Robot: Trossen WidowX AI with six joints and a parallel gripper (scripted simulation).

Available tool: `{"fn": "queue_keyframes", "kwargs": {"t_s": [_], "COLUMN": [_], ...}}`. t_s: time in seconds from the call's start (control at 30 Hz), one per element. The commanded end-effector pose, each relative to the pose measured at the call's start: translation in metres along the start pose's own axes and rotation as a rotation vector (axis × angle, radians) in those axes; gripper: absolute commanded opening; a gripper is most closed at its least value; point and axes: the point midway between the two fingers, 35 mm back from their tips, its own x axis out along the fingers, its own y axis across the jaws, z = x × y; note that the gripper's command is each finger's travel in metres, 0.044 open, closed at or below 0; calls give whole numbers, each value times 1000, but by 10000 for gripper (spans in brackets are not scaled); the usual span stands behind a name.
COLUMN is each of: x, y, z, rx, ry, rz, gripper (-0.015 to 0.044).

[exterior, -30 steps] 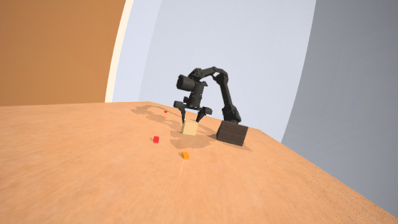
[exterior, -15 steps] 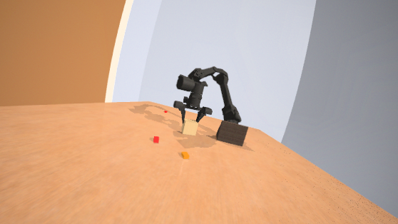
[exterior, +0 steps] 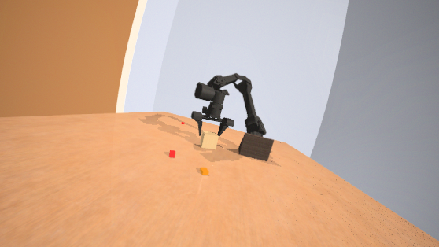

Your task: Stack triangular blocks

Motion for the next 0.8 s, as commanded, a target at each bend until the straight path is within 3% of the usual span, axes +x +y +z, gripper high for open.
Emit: {"fn": "queue_keyframes", "kwargs": {"t_s": [0.0,0.23,0.5,0.77], "x": [0,-9,-108,-104], "y": [0,2,1,3], "z": [0,0,-1,-1], "rx": [0,0,-2,-8], "ry": [0,2,4,1], "rz": [0,1,-1,10], "gripper": [440,440,440,440]}}
